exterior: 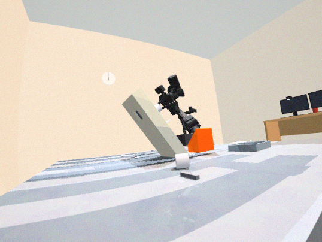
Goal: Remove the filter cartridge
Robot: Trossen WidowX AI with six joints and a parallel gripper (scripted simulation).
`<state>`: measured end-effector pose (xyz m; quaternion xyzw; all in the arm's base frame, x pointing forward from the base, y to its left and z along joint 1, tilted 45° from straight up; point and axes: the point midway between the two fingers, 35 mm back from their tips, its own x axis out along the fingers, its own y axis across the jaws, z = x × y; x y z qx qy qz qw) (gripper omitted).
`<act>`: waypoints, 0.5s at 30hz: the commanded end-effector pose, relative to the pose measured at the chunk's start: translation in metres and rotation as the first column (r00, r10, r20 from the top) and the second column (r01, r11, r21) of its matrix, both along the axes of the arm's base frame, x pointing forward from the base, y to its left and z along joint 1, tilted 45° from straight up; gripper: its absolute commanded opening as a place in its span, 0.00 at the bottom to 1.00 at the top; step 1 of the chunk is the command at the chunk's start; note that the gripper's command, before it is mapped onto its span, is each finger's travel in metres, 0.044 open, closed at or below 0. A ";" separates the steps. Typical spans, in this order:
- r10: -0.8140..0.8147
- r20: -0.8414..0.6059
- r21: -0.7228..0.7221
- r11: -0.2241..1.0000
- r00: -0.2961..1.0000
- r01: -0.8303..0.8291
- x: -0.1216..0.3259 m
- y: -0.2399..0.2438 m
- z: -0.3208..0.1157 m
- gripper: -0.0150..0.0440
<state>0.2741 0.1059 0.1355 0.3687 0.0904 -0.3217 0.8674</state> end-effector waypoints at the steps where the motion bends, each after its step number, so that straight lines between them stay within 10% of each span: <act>1: 0.000 0.008 0.003 1.000 1.000 0.000 -0.007 -0.007 -0.007 0.25; 12: 0.000 0.008 0.003 1.000 1.000 0.000 -0.024 -0.026 -0.028 0.25; 15: 0.000 -0.002 -0.002 1.000 1.000 0.000 -0.021 -0.023 -0.025 0.39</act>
